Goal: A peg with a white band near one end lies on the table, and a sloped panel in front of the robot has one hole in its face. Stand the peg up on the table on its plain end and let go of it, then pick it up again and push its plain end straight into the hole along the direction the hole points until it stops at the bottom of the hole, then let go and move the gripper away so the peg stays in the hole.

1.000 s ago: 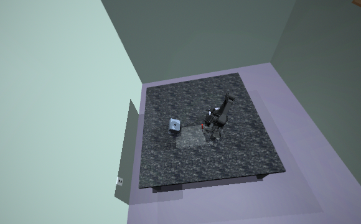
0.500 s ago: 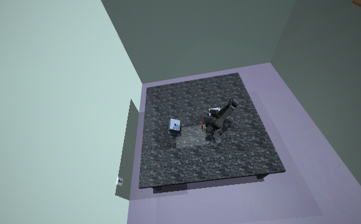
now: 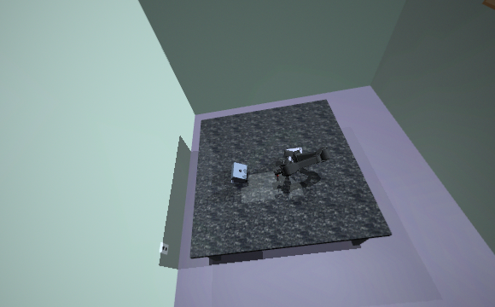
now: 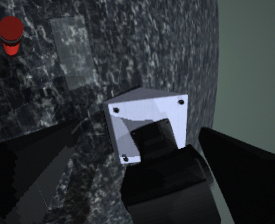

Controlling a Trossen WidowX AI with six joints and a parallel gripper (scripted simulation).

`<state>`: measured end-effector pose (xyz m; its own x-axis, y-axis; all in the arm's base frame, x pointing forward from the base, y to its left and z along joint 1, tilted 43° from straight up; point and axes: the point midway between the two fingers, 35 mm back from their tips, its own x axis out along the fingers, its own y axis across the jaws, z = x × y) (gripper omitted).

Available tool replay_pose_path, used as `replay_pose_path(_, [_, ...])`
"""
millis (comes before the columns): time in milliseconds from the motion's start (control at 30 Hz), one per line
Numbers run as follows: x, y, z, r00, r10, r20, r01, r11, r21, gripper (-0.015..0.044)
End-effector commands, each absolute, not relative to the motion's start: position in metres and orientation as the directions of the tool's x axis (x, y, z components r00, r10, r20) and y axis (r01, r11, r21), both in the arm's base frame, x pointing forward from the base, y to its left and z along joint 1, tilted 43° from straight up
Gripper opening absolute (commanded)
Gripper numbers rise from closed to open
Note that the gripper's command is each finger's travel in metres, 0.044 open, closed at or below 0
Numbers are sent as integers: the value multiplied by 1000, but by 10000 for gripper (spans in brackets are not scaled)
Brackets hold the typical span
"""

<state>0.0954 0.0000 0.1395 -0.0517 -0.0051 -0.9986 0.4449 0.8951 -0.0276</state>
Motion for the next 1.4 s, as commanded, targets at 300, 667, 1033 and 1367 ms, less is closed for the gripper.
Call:
replay_pose_path(300, [124,14,147,-49,376,-925,430,844,320,440])
replay_pose_path(667, [158,4,160,123,605,-786,398,696,598,440])
replay_pose_path(1033, [172,-6,167,218,666,-713,362,623,693,440])
replay_pose_path(1367, [175,1,160,199,660,-725,408,617,673,440])
